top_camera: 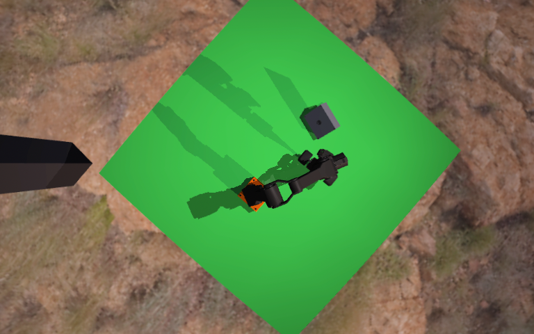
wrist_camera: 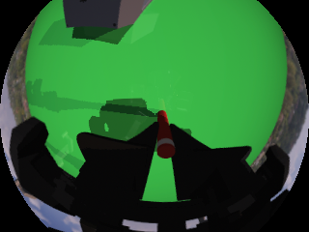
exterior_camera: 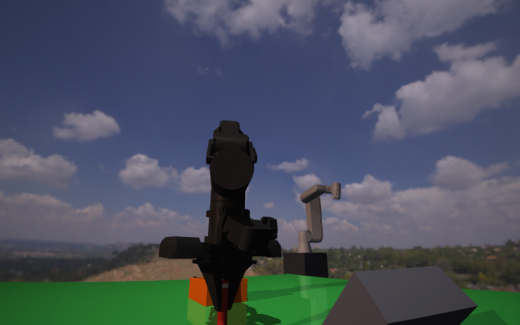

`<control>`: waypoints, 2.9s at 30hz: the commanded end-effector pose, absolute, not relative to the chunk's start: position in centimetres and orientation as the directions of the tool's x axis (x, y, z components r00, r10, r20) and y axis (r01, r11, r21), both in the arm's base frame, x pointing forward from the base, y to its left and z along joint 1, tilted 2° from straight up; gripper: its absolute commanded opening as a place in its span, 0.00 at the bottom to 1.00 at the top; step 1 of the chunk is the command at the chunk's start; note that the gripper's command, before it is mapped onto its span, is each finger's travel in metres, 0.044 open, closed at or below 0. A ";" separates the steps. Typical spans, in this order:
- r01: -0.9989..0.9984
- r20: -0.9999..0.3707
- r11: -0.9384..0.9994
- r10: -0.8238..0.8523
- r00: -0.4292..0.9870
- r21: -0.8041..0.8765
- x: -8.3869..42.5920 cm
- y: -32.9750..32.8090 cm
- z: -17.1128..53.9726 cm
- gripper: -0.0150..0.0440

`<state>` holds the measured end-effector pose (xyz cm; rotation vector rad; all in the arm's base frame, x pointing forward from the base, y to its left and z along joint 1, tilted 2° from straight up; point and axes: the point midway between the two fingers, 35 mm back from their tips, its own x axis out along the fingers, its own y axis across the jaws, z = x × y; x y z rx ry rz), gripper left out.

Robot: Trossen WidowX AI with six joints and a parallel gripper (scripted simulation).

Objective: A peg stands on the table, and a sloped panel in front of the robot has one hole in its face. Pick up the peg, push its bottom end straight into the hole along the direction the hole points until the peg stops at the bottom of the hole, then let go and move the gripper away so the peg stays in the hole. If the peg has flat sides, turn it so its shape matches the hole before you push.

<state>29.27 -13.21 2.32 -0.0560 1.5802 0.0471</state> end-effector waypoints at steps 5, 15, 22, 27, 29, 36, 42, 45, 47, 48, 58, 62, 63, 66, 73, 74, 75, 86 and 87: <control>-0.066 -1.000 0.998 -0.012 -0.001 -0.012 29.6 -13.3 5.5 0.25; -0.068 -1.000 0.998 -0.014 -0.004 -0.013 29.6 -13.1 9.8 0.25; -0.089 -1.000 0.996 -0.025 0.006 -0.025 29.7 -12.8 10.0 0.25; -0.130 -0.999 0.990 -0.046 0.027 -0.049 30.1 -12.3 10.0 0.25; -0.146 -0.998 0.988 -0.054 0.036 -0.058 30.3 -12.1 10.0 0.25; -0.201 -0.994 0.975 -0.081 0.068 -0.093 30.8 -11.3 10.0 0.25; -0.246 -0.990 0.961 -0.102 0.097 -0.124 31.3 -10.7 10.0 0.25; -0.268 -0.987 0.953 -0.113 0.112 -0.139 31.5 -10.3 10.1 0.25; -0.282 -0.985 0.948 -0.119 0.122 -0.149 31.7 -10.1 10.1 0.25; -0.289 -0.984 0.945 -0.122 0.127 -0.155 31.7 -10.0 10.1 0.25; -0.355 -0.972 0.911 -0.151 0.179 -0.207 32.4 -8.8 10.2 0.25; -0.380 -0.966 0.896 -0.161 0.201 -0.229 32.7 -8.4 10.2 0.25; -0.386 -0.965 0.892 -0.164 0.206 -0.234 32.7 -8.2 10.3 0.25; -0.404 -0.960 0.880 -0.171 0.223 -0.250 32.9 -7.9 10.3 0.25; -0.442 -0.947 0.850 -0.185 0.261 -0.287 33.3 -7.0 10.4 0.25; -0.447 -0.946 0.845 -0.187 0.267 -0.293 33.4 -6.9 10.4 0.25; -0.452 -0.944 0.841 -0.188 0.272 -0.298 33.4 -6.7 10.5 0.25; -0.503 -0.920 0.787 -0.204 0.334 -0.357 34.0 -5.3 10.7 0.25; -0.507 -0.918 0.782 -0.205 0.340 -0.363 34.0 -5.2 10.7 0.25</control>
